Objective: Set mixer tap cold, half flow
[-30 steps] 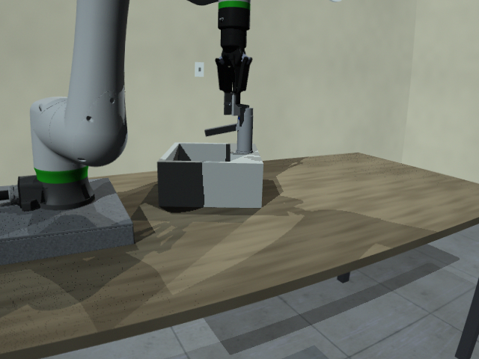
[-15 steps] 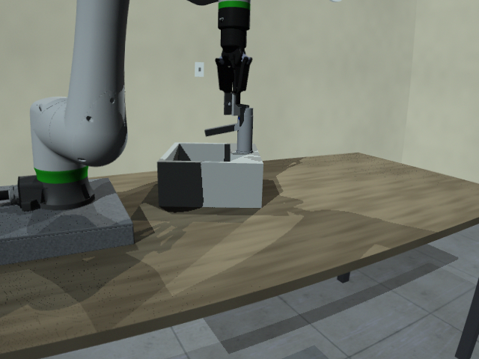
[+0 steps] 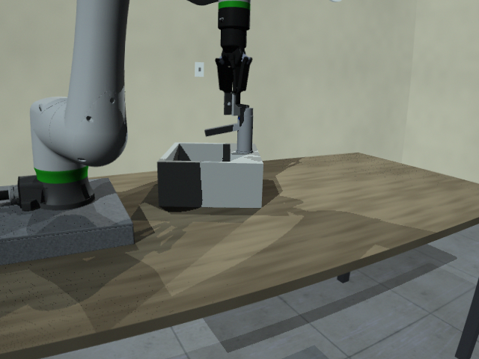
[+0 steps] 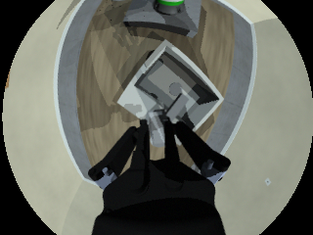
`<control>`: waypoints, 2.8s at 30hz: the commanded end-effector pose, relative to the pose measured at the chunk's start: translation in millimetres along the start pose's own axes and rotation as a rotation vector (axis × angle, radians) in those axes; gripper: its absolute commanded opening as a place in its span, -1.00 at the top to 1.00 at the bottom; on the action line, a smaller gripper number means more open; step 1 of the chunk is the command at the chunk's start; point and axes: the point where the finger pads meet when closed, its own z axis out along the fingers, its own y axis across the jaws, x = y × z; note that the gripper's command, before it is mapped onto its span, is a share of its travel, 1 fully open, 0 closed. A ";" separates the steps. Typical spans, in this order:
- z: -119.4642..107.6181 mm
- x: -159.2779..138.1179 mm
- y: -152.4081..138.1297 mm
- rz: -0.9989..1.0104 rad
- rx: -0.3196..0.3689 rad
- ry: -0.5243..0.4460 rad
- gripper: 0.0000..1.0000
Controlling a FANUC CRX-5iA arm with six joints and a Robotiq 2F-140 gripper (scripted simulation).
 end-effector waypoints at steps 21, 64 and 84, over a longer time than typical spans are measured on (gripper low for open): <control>-5.5 -2.5 0.0 0.000 0.000 0.000 1.00; -5.5 -2.5 0.0 0.000 0.000 0.000 0.27; -5.5 -2.5 0.0 0.000 0.000 0.000 0.27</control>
